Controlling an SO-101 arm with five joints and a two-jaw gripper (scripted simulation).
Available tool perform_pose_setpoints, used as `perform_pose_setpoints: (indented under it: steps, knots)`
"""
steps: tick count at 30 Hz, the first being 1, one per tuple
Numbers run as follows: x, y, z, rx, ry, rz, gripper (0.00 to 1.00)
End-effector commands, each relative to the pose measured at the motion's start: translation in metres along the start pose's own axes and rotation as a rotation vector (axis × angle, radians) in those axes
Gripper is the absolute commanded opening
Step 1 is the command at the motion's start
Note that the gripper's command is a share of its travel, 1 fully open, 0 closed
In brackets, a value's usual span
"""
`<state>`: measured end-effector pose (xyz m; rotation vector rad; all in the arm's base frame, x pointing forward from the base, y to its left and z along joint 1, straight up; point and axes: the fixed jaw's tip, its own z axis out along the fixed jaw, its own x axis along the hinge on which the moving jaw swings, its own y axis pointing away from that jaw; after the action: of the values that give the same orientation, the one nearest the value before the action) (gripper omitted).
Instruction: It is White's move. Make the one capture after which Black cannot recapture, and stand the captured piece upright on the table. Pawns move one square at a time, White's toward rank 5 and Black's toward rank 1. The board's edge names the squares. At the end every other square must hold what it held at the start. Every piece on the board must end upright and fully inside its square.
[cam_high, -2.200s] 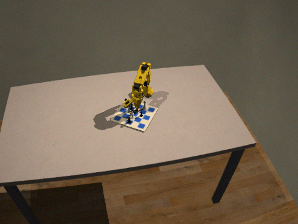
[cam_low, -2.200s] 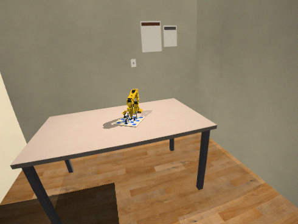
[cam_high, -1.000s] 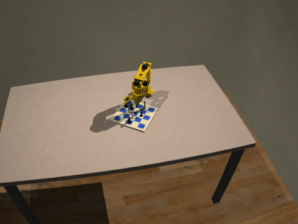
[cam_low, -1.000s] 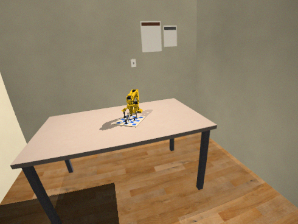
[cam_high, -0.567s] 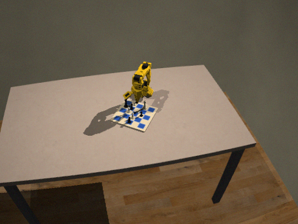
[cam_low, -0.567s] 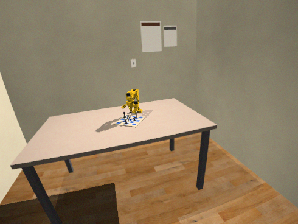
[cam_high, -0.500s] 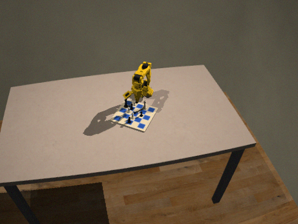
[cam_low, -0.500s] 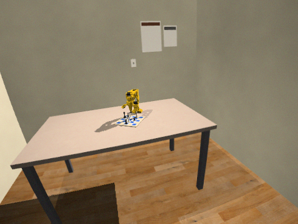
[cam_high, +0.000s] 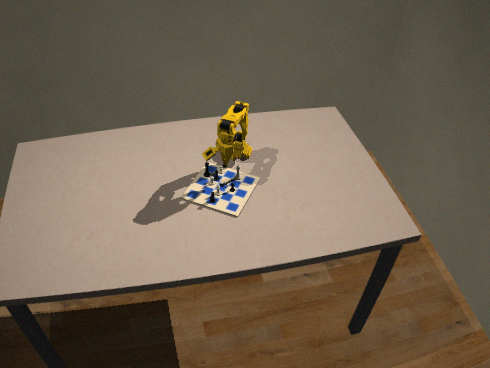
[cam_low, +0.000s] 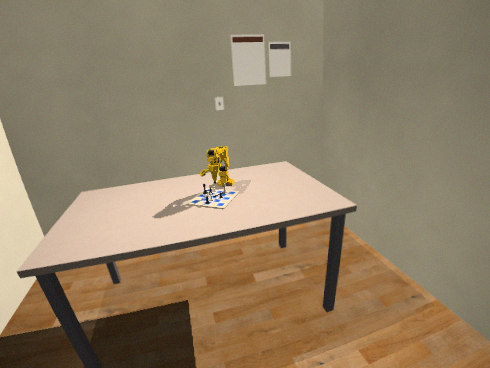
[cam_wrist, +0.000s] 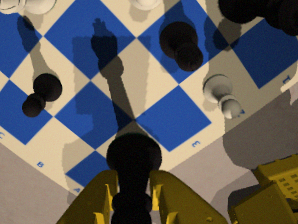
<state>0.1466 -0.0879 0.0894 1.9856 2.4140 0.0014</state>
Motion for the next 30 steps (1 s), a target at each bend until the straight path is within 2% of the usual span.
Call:
perform_pose_setpoints:
  steps: [1,7,15,17,24,30]
  knots:
    - [-0.002,-0.002,-0.002,-0.005,-0.004,0.004,0.0]
    - [-0.014,-0.015,-0.002,-0.003,-0.006,-0.006,0.0]
    - [-0.052,-0.058,-0.003,0.002,-0.014,-0.036,0.0]
    - [-0.052,-0.058,-0.003,0.002,-0.014,-0.036,0.0]
    - [-0.083,-0.093,-0.003,0.005,-0.039,-0.061,0.0]
    - [-0.092,-0.103,-0.003,0.008,-0.051,-0.068,0.0]
